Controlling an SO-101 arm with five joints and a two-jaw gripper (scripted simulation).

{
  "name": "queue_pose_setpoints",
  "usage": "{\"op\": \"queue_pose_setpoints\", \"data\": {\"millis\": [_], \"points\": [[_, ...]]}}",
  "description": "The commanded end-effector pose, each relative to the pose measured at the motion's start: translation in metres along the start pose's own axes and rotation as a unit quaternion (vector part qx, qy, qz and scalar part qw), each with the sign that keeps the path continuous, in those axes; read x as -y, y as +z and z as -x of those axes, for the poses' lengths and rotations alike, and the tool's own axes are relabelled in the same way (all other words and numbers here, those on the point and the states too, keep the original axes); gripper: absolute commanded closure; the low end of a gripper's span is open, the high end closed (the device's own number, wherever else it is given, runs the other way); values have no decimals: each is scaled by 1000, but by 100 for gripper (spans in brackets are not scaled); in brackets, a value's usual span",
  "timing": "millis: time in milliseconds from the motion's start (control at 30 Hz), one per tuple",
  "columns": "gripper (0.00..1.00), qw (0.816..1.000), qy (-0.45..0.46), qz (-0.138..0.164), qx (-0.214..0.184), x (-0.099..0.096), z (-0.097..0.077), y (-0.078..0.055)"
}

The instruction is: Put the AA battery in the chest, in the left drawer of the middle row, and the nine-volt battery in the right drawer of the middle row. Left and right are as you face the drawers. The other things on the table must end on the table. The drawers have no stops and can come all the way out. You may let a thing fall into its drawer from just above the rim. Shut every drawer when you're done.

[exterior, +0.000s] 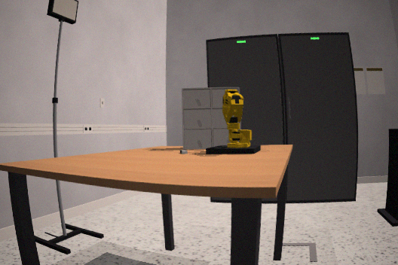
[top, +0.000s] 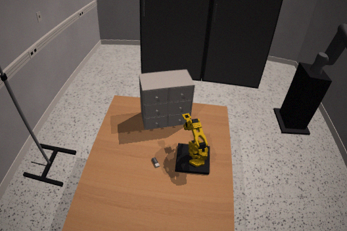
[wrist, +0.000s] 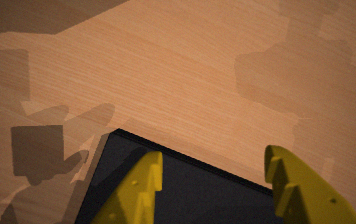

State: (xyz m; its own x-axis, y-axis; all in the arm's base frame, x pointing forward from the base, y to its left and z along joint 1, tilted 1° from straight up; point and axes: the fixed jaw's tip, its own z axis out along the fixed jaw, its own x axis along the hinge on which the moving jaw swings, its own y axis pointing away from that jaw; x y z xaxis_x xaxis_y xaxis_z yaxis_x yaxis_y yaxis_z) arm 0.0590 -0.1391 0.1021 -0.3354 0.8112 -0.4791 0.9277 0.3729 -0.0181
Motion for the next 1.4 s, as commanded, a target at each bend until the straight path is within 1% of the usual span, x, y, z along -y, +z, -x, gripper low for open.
{"op": "queue_pose_setpoints", "data": {"millis": [0, 333, 533, 633, 767, 800, 900, 1367], "points": [[79, 1000, -1, -1, 6, 1, 1, -3], [79, 1000, -1, -1, 6, 1, 1, -3], [75, 994, -28, 14, -104, -7, -11, 2], [73, 986, -42, 19, -159, -10, -18, 3], [71, 971, -61, 25, -231, -15, -26, 4], [70, 969, -63, 26, -239, -15, -27, 4], [69, 969, -63, 26, -239, -15, -27, 4], [61, 969, -63, 26, -239, -15, -27, 4]]}}
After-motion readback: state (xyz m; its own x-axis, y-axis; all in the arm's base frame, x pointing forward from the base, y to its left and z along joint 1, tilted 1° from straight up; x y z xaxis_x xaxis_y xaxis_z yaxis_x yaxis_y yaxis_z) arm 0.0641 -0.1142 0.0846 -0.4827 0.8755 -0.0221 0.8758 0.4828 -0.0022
